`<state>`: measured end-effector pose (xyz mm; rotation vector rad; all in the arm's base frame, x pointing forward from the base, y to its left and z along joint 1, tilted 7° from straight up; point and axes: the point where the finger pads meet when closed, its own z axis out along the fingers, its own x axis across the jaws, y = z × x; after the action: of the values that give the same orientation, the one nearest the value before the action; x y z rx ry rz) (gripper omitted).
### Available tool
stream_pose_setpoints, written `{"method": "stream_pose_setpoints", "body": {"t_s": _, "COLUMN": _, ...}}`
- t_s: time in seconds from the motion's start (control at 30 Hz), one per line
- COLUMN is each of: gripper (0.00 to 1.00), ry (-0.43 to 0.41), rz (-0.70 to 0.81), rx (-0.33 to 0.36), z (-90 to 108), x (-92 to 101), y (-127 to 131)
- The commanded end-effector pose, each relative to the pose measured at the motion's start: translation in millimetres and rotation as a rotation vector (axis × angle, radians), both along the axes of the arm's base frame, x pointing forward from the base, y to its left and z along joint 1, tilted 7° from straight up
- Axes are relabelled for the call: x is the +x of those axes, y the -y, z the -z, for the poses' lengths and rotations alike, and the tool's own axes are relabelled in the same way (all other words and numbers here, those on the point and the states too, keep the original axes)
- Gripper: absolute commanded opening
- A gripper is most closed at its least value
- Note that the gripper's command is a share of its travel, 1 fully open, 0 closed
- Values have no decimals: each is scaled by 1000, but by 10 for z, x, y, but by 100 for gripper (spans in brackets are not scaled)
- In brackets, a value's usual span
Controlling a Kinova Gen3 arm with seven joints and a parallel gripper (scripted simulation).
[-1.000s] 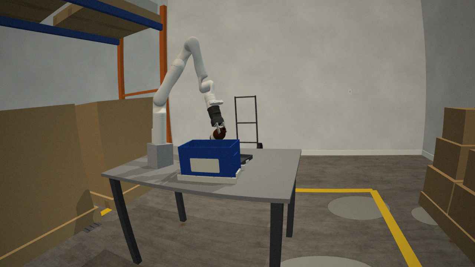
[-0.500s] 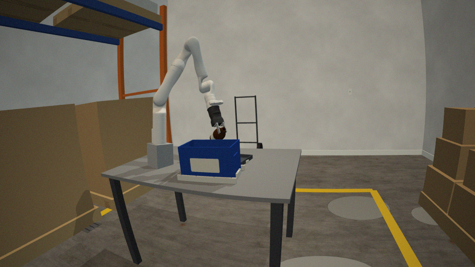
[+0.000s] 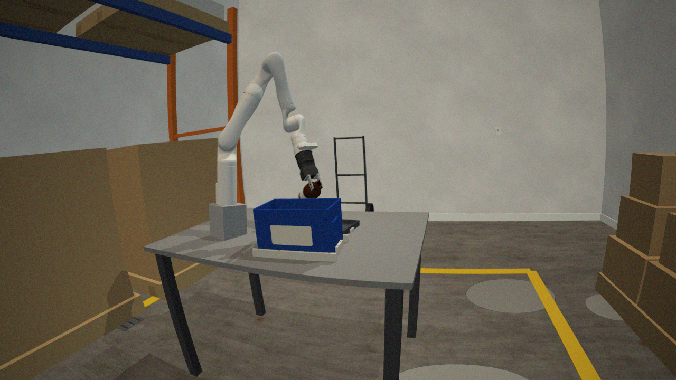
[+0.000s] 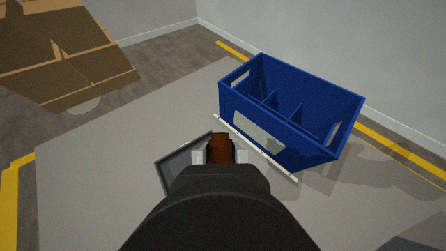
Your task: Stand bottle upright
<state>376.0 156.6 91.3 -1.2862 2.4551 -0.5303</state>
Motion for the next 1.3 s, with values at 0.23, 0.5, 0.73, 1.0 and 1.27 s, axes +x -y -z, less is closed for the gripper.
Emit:
{"method": "stream_pose_setpoints", "body": {"t_s": 0.23, "gripper": 0, "ry": 1, "rz": 0, "rx": 1, "z": -6, "x": 4, "y": -1}}
{"method": "stream_pose_setpoints", "body": {"t_s": 0.5, "gripper": 0, "ry": 7, "rz": 3, "rx": -6, "z": 0, "x": -1, "y": 4}}
{"method": "stream_pose_setpoints", "body": {"t_s": 0.73, "gripper": 0, "ry": 21, "rz": 7, "rx": -21, "z": 9, "x": -9, "y": 12}}
{"method": "stream_pose_setpoints", "body": {"t_s": 1.0, "gripper": 0, "ry": 61, "rz": 15, "rx": -53, "z": 19, "x": -17, "y": 22}}
{"method": "stream_pose_setpoints", "body": {"t_s": 1.27, "gripper": 0, "ry": 98, "rz": 19, "rx": -75, "z": 15, "x": -15, "y": 17}}
